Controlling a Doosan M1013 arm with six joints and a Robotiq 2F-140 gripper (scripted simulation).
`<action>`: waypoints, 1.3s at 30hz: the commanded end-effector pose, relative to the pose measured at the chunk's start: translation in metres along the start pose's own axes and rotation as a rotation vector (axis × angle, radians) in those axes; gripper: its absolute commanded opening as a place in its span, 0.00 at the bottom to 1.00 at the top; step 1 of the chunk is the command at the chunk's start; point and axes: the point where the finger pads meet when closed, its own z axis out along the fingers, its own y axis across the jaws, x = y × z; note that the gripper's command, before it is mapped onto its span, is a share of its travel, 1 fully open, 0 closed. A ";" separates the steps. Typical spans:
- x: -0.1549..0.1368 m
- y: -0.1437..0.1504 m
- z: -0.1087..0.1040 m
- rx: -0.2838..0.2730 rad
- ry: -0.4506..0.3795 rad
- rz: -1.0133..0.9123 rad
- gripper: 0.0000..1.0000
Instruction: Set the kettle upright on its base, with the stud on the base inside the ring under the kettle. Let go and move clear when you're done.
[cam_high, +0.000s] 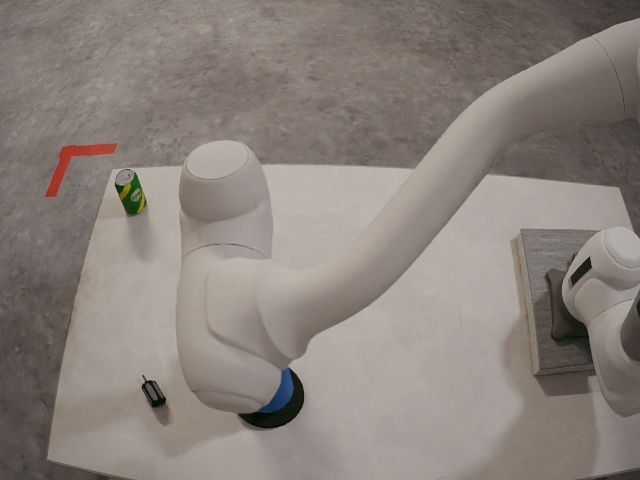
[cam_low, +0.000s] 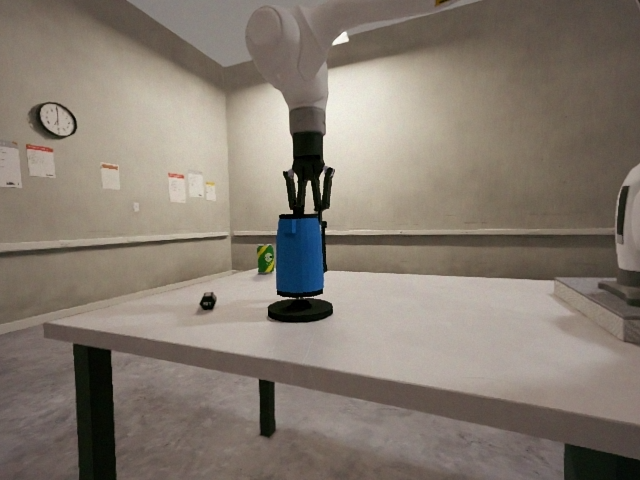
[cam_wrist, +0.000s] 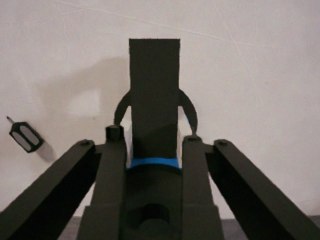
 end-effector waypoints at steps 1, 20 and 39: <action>0.001 0.000 0.006 0.001 0.006 -0.002 0.10; 0.001 -0.001 0.021 0.004 0.005 -0.002 0.10; 0.001 -0.001 0.021 0.002 0.006 -0.002 0.10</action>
